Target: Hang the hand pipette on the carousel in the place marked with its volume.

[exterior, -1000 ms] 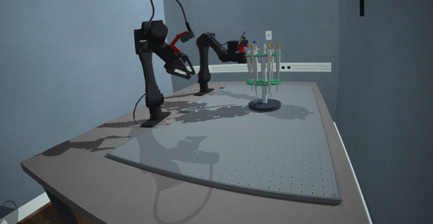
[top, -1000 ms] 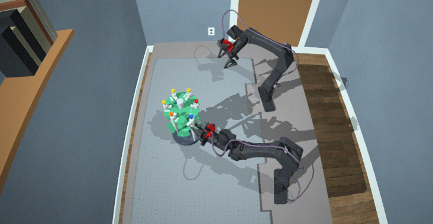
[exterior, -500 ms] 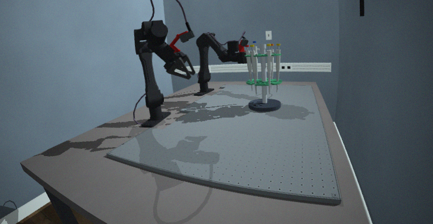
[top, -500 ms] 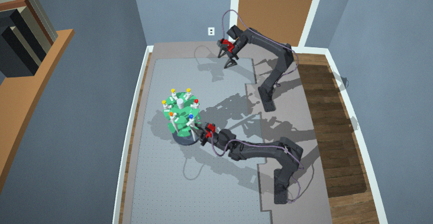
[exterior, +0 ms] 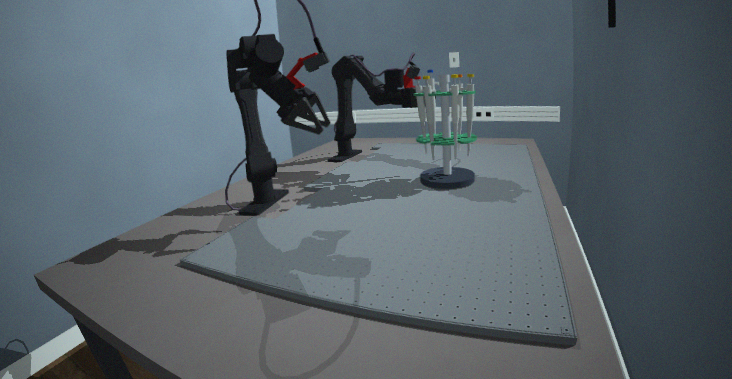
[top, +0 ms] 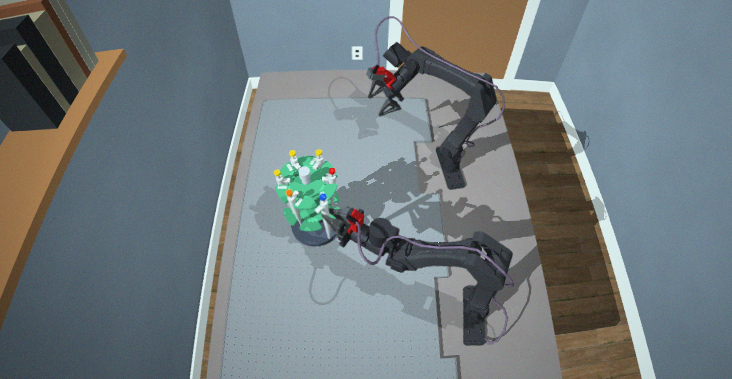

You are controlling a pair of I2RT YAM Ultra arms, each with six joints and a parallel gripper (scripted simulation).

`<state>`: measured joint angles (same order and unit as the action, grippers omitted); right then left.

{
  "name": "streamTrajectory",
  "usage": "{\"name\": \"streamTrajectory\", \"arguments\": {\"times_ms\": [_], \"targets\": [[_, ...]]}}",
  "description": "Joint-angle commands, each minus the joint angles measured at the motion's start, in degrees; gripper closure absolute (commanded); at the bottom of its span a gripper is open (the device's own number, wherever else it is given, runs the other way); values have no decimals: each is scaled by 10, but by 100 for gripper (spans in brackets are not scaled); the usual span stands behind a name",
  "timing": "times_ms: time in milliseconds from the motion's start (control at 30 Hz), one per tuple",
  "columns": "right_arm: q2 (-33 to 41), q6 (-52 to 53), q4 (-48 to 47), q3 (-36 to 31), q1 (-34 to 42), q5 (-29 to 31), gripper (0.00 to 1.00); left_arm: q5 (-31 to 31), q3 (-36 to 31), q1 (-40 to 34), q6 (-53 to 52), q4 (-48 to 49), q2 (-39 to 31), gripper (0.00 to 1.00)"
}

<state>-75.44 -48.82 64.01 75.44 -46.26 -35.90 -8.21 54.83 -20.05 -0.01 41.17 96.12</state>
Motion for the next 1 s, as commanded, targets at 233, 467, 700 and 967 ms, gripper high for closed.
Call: {"name": "streamTrajectory", "arguments": {"times_ms": [233, 467, 700, 967], "targets": [[0, -3, -8, 14, -5, -12, 0, -4, 16, 9, 3, 29, -6, 88], [0, -3, -8, 14, -5, -12, 0, -9, 0, 12, 3, 43, 9, 88], [0, -3, -8, 14, -5, -12, 0, -7, 6, 9, 3, 44, -11, 88], [0, -3, -8, 14, -5, -12, 0, -7, 6, 9, 3, 44, -10, 88]]}}
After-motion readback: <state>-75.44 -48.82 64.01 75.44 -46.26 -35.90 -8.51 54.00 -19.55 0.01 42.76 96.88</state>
